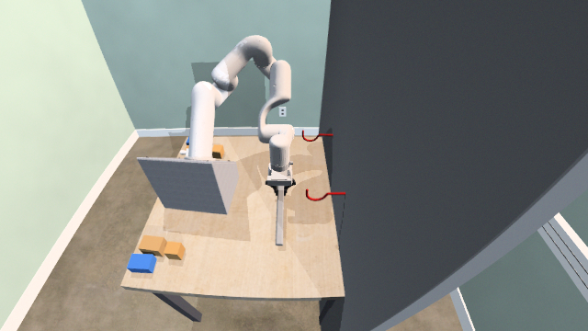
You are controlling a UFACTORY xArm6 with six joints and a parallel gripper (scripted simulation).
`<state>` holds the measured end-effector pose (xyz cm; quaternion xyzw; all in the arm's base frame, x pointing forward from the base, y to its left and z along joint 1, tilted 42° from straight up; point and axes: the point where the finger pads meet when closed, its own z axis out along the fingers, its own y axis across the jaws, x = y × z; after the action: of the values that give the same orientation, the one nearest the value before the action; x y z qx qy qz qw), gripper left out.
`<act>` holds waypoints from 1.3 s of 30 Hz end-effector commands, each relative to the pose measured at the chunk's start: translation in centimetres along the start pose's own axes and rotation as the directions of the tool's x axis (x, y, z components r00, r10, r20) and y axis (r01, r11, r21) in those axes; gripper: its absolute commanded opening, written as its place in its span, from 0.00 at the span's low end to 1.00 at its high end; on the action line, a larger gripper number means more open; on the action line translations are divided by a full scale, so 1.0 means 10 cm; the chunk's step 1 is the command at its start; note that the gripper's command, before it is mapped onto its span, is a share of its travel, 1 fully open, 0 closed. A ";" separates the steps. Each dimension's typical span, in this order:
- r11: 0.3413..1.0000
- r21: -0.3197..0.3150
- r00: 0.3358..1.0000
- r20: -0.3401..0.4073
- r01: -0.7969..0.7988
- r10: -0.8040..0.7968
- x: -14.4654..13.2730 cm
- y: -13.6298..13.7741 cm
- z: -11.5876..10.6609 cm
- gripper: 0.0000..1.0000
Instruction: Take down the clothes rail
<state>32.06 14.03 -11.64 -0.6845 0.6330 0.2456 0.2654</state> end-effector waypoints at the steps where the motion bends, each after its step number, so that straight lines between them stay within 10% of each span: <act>1: 1.000 0.002 1.000 -0.001 0.000 0.000 0.00 -0.01 0.02 0.00; 39: 1.000 0.002 1.000 -0.001 0.000 0.000 0.00 -0.01 0.14 0.00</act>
<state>32.06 15.03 -12.73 -0.6845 0.6330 0.2456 0.2655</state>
